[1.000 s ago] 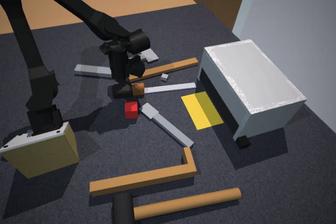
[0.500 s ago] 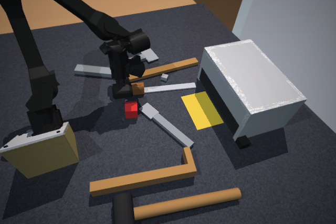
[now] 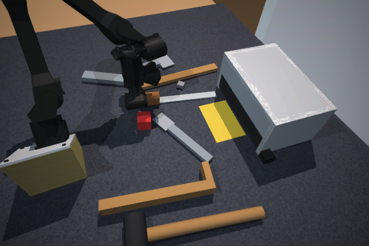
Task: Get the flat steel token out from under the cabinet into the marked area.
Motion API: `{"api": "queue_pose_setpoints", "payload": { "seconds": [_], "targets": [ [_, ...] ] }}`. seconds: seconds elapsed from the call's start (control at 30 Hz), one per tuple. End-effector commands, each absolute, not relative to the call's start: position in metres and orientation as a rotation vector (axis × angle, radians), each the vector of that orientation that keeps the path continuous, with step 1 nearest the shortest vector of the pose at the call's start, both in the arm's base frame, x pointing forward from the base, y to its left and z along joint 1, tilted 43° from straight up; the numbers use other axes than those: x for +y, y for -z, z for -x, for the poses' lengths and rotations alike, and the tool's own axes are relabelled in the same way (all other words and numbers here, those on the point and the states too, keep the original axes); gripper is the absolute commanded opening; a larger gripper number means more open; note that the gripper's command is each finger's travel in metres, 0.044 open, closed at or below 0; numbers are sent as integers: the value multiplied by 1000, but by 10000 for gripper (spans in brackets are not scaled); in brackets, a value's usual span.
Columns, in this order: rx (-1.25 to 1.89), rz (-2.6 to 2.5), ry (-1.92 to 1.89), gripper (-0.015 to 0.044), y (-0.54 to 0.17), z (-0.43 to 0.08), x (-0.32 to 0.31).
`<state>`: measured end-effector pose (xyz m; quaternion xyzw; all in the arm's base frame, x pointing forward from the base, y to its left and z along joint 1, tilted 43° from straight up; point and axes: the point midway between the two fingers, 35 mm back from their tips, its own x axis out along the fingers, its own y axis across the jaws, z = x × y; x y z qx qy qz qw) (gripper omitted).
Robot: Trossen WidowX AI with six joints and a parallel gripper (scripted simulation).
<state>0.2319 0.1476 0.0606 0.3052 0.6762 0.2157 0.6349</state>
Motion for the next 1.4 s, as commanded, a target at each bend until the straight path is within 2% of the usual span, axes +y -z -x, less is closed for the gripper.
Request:
{"api": "queue_pose_setpoints", "payload": {
  "seconds": [0.0, 1.37],
  "targets": [
    [1542, -700, -492, 0, -61, -238, 146],
    [1539, -698, -492, 0, -54, -287, 141]
  ]
}}
